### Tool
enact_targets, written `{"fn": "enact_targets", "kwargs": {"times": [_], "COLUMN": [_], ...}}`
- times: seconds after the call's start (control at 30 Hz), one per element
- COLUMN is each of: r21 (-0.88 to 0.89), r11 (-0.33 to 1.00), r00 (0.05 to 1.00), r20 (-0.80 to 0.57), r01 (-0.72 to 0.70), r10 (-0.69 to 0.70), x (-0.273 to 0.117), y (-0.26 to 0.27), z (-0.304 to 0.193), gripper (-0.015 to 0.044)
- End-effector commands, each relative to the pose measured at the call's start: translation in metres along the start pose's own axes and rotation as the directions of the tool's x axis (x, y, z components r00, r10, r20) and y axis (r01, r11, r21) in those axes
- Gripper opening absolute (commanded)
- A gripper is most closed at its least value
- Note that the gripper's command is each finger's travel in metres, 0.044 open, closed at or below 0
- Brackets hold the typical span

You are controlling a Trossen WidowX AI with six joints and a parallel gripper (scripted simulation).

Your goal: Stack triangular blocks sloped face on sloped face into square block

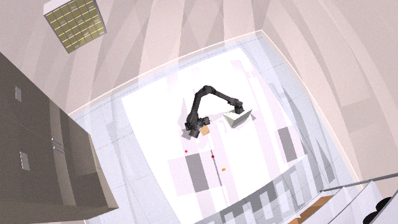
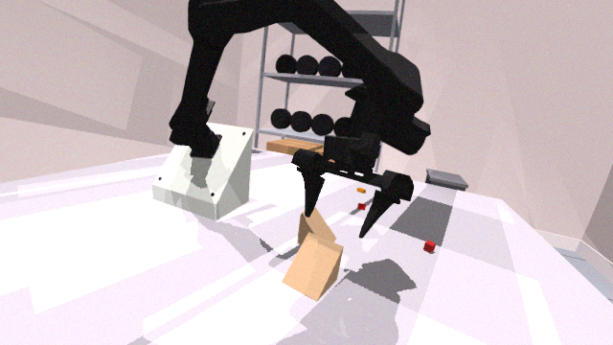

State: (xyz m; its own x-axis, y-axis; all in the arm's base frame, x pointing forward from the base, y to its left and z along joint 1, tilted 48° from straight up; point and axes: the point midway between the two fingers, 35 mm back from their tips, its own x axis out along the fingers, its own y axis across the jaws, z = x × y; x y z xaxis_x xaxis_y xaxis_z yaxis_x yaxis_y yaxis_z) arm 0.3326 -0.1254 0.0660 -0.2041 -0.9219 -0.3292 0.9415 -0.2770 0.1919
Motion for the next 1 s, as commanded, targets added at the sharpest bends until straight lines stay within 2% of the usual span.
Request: {"fn": "enact_targets", "kwargs": {"times": [0.0, 0.97], "r21": [0.004, 0.003], "r11": [1.0, 1.0], "r00": [1.0, 1.0], "r20": [-0.002, 0.003], "r01": [-0.007, -0.009], "r10": [0.007, 0.009], "x": [0.006, 0.052], "y": [0.002, 0.003], "z": [0.002, 0.004], "gripper": [0.044, 0.044]}}
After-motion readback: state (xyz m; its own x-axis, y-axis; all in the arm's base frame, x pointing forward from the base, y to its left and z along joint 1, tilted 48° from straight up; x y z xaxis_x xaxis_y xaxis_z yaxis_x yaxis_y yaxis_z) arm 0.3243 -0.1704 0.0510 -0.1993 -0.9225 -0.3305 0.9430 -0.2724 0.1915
